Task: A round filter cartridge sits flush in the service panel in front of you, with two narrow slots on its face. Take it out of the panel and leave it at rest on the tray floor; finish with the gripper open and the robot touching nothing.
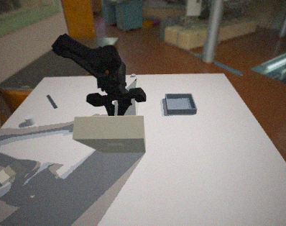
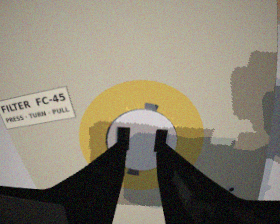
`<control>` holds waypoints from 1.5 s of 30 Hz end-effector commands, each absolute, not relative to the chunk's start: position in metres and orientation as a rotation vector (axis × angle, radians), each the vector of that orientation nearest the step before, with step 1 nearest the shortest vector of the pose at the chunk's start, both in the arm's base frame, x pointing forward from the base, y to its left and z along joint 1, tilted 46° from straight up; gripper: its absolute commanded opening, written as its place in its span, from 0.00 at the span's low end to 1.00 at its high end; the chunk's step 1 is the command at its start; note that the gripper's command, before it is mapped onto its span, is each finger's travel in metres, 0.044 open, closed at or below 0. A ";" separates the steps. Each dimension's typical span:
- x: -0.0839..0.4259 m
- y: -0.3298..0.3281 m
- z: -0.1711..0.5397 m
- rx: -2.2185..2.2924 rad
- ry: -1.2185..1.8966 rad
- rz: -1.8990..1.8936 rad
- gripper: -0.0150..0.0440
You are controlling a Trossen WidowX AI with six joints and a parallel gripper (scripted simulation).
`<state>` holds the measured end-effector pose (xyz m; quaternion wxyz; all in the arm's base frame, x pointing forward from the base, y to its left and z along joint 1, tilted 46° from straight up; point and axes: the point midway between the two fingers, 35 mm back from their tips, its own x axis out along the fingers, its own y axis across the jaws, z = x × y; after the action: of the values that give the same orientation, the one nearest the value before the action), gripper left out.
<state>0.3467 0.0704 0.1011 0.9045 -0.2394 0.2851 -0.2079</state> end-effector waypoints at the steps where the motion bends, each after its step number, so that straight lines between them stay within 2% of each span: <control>1: 0.346 0.071 0.100 -0.496 0.592 -0.423 0.41; 45: 0.358 0.065 0.096 -0.496 0.591 -0.424 0.41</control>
<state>0.3558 0.0658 0.0982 0.9045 -0.2396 0.2849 -0.2079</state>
